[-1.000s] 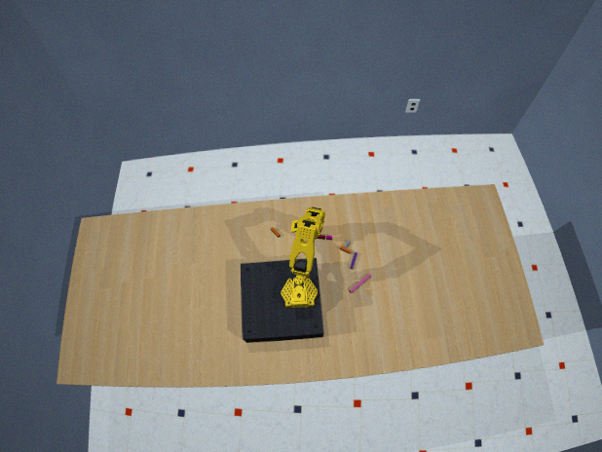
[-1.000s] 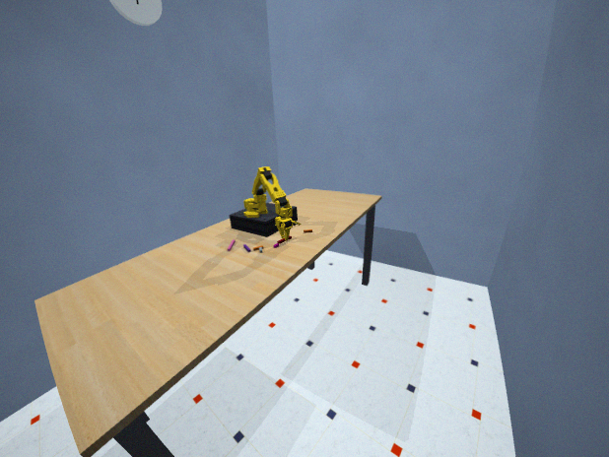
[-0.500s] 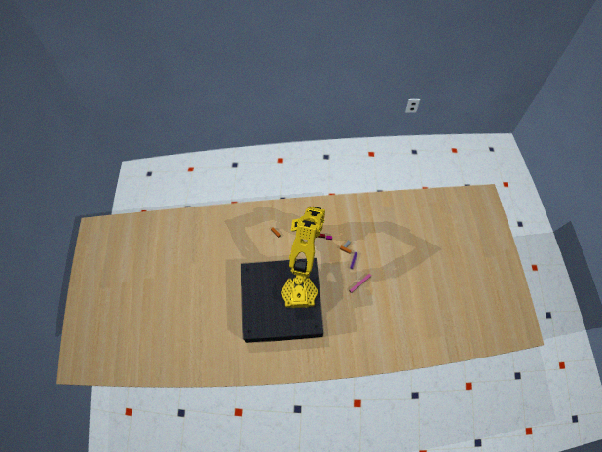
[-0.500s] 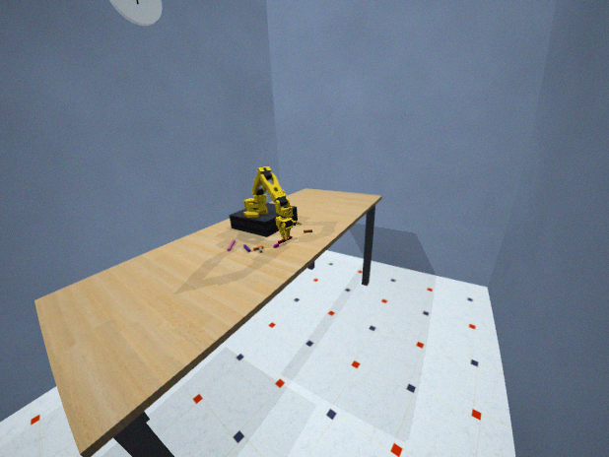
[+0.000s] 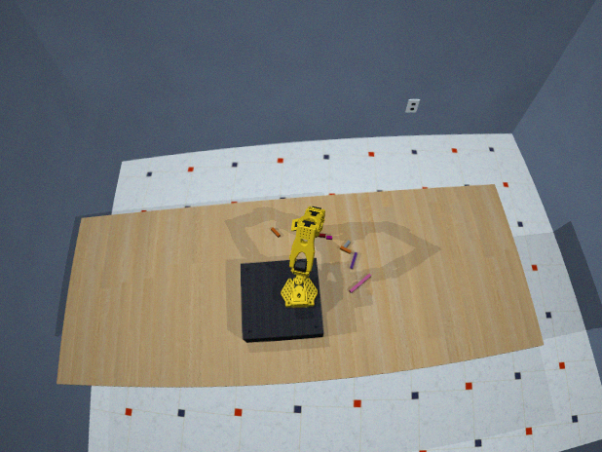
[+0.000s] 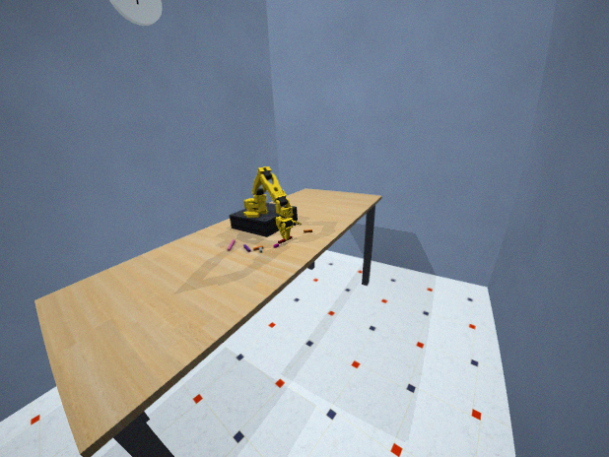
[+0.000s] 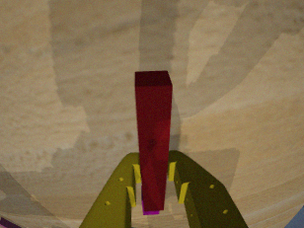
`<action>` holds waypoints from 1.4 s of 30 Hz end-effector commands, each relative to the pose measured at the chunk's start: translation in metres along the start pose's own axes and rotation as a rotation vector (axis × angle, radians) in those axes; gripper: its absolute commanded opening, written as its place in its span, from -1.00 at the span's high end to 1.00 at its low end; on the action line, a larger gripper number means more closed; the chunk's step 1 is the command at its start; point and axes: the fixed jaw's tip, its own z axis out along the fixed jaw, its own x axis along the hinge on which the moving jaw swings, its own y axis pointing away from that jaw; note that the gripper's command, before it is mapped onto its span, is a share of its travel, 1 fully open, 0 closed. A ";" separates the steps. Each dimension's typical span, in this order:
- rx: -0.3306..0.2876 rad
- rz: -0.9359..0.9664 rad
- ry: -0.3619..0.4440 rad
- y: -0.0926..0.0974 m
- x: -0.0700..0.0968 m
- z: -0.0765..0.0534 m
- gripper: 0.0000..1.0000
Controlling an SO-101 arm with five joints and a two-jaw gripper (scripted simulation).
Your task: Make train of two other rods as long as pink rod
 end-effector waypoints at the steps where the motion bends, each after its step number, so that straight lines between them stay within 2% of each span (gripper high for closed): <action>1: -0.011 -0.014 -0.003 0.001 -0.002 0.002 1.00; 42: -0.017 -0.026 -0.004 0.003 -0.002 0.001 1.00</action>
